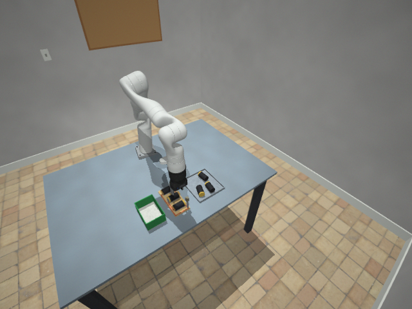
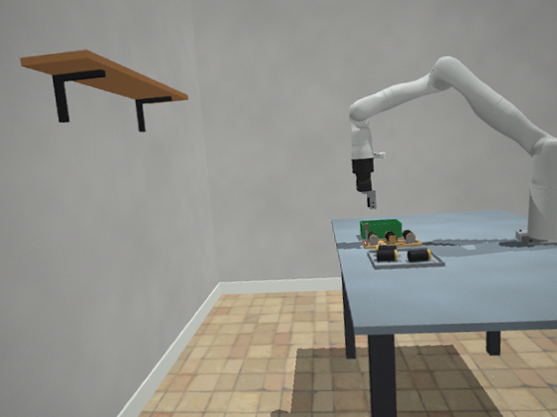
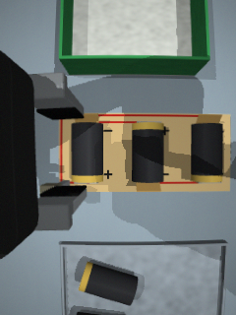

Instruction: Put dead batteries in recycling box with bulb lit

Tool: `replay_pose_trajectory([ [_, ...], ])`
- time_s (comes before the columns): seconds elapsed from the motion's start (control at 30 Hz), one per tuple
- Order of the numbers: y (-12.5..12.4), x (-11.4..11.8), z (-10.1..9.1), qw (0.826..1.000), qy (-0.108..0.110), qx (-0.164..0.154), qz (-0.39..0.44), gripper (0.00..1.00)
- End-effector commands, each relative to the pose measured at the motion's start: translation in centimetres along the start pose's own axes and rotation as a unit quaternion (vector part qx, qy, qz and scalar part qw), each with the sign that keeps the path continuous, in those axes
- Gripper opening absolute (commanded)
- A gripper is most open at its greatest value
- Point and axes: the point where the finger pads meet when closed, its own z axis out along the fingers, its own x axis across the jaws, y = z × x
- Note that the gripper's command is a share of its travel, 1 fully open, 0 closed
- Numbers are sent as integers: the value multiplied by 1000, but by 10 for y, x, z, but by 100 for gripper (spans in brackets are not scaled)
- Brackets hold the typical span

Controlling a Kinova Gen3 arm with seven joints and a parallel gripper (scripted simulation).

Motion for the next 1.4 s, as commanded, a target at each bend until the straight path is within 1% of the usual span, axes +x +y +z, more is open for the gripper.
replay_pose_trajectory([
  [0.0,1,0,-2,1000,-1,-1,21,90],
  [0.3,1,0,-2,993,-1,-2,119,90],
  [0.4,1,0,-2,992,-1,-2,129,90],
  [0.63,1,0,-1,979,-1,-2,203,90],
  [0.87,1,0,-2,962,-1,-2,273,90],
  [0.93,1,0,-2,962,-1,-2,273,90],
  [1.37,1,0,-1,920,-1,-2,393,90],
])
